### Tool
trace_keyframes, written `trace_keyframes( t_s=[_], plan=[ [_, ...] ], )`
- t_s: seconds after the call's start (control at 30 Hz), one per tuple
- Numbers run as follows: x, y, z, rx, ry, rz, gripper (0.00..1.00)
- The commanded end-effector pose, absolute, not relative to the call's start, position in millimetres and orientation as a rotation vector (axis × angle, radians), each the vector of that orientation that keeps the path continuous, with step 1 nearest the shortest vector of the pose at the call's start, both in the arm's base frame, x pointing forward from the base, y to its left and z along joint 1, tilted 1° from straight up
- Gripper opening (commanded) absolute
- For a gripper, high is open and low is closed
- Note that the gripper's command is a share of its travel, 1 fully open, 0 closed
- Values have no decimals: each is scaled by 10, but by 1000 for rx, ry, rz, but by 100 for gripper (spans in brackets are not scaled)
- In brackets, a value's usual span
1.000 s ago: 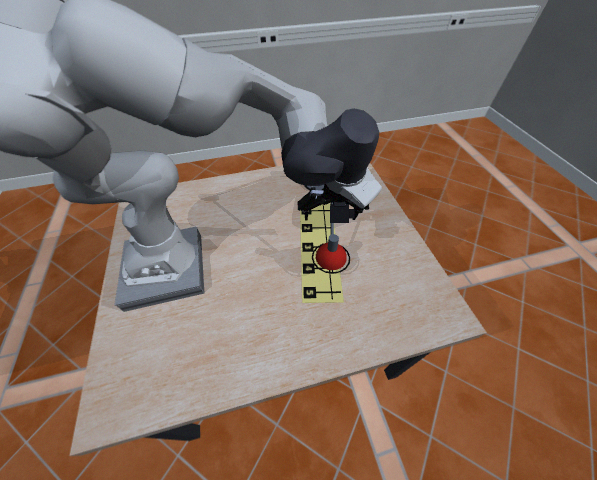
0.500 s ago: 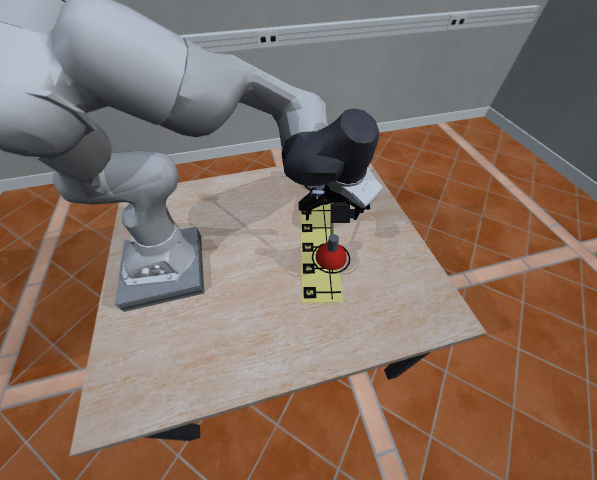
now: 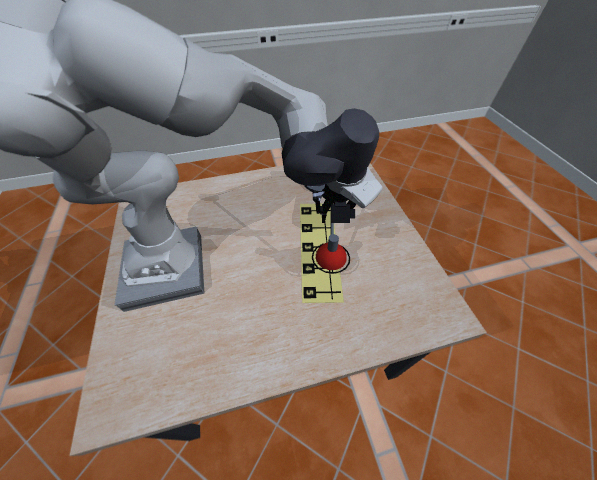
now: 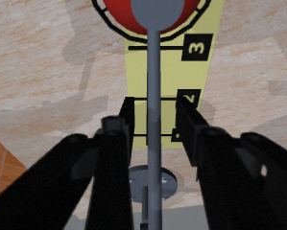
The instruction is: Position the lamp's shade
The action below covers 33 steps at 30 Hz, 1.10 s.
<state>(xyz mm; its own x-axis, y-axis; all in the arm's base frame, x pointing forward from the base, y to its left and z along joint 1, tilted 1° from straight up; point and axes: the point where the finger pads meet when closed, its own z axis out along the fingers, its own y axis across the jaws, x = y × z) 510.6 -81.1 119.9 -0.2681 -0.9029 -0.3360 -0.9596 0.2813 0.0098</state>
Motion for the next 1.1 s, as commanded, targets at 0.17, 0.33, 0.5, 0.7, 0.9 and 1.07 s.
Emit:
trace_keyframes(
  t_s=[0.17, 0.33, 0.5, 0.7, 0.9, 1.07],
  plan=[
    [5107, -811, 1200, -1711, 2288, 308, 10],
    [5107, -812, 1200, -1711, 2288, 307, 10],
    [5108, -812, 1200, -1711, 2288, 307, 10],
    [5100, -839, 1193, -1710, 2289, 307, 10],
    [5056, -1000, 1145, -1705, 2291, 304, 10],
    [5019, -1134, 1105, -1702, 2293, 301, 10]
  ],
)
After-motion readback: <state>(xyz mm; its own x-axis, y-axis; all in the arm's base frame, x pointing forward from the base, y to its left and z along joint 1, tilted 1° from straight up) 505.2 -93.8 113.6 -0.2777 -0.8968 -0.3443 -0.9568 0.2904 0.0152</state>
